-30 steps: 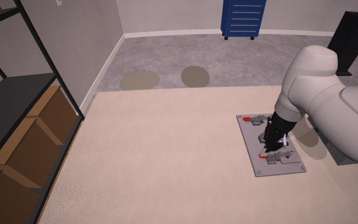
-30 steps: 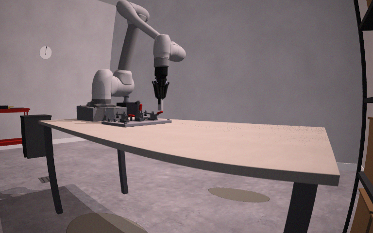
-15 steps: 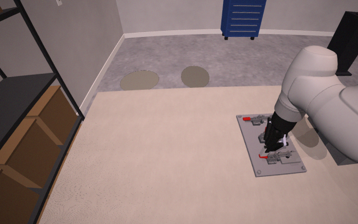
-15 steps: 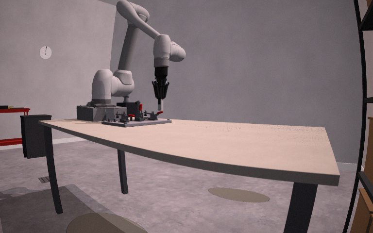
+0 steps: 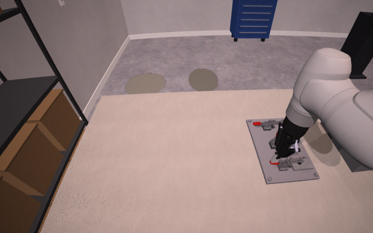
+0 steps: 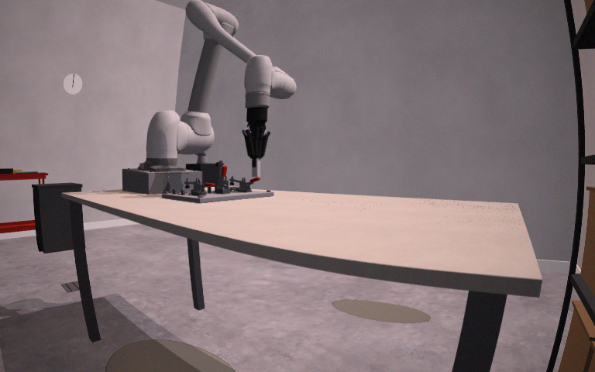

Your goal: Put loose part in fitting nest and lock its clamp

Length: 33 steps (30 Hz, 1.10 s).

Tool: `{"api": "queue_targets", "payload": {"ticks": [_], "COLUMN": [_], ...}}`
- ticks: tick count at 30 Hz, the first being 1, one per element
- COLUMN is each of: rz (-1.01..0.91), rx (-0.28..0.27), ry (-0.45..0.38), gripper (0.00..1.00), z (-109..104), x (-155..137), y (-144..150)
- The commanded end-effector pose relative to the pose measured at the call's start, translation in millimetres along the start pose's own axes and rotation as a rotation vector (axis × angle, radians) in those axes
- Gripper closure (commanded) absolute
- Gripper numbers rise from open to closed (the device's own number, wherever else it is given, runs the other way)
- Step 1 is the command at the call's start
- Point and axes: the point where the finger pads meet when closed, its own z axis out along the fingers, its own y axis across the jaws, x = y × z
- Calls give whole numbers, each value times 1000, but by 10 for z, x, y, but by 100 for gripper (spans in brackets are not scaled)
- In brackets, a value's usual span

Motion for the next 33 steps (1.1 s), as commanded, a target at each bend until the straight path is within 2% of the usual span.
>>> {"api": "queue_targets", "payload": {"ticks": [1,33], "rz": [0,0], "rx": [0,0], "ry": [0,0], "gripper": [90,90], "z": [-1,39], "x": [0,0], "y": [0,0]}}
